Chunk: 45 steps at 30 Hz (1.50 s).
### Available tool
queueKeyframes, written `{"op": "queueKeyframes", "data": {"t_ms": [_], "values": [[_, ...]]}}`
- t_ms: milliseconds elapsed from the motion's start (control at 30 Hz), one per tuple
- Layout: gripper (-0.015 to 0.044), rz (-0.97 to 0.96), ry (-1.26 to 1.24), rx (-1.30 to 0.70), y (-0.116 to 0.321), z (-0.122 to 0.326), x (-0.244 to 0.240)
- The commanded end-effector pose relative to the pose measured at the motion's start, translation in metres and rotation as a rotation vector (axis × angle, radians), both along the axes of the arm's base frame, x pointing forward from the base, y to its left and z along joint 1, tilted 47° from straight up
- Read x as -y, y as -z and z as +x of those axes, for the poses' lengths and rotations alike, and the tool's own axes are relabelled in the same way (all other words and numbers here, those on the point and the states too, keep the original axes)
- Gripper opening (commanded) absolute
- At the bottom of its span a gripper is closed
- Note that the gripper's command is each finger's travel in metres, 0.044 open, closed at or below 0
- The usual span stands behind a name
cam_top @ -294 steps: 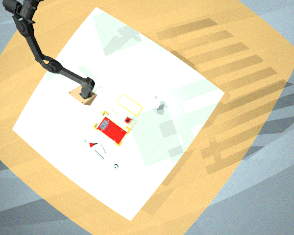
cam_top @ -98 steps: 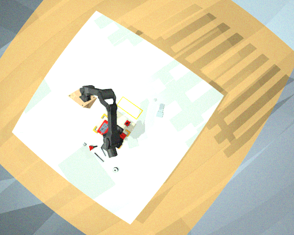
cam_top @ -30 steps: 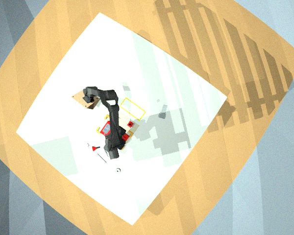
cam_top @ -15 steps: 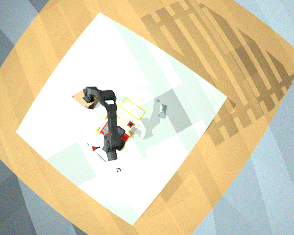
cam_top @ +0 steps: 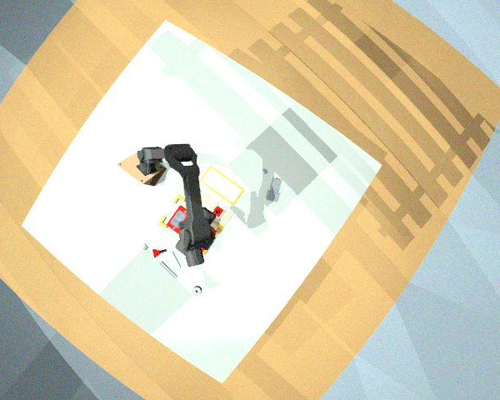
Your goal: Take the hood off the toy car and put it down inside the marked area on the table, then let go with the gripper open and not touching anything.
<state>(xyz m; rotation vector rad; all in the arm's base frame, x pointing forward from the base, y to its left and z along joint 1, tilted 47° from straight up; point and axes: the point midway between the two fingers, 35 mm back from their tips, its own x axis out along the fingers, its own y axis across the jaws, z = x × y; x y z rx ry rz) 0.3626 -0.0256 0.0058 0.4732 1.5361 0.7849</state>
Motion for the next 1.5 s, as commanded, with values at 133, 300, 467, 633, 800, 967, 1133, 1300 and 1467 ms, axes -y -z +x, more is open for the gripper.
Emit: {"op": "queueKeyframes", "data": {"t_ms": [133,300,467,633,800,967,1133,1300,1467], "values": [[0.0,0.0,0.009,-0.004,-0.032,-0.005,-0.024],[0.0,0.0,0.009,-0.004,-0.051,-0.011,-0.04],[0.0,0.0,0.008,-0.004,-0.069,-0.018,-0.055],[0.0,0.002,0.007,-0.005,-0.087,-0.027,-0.07],[0.0,0.005,0.006,-0.005,-0.103,-0.038,-0.084],[0.0,0.008,0.004,-0.006,-0.119,-0.05,-0.098],[0.0,0.013,0.002,-0.008,-0.134,-0.063,-0.111],[0.0,0.017,0.0,-0.009,-0.143,-0.073,-0.12],[0.0,0.017,0.0,-0.009,-0.142,-0.073,-0.121]]}}
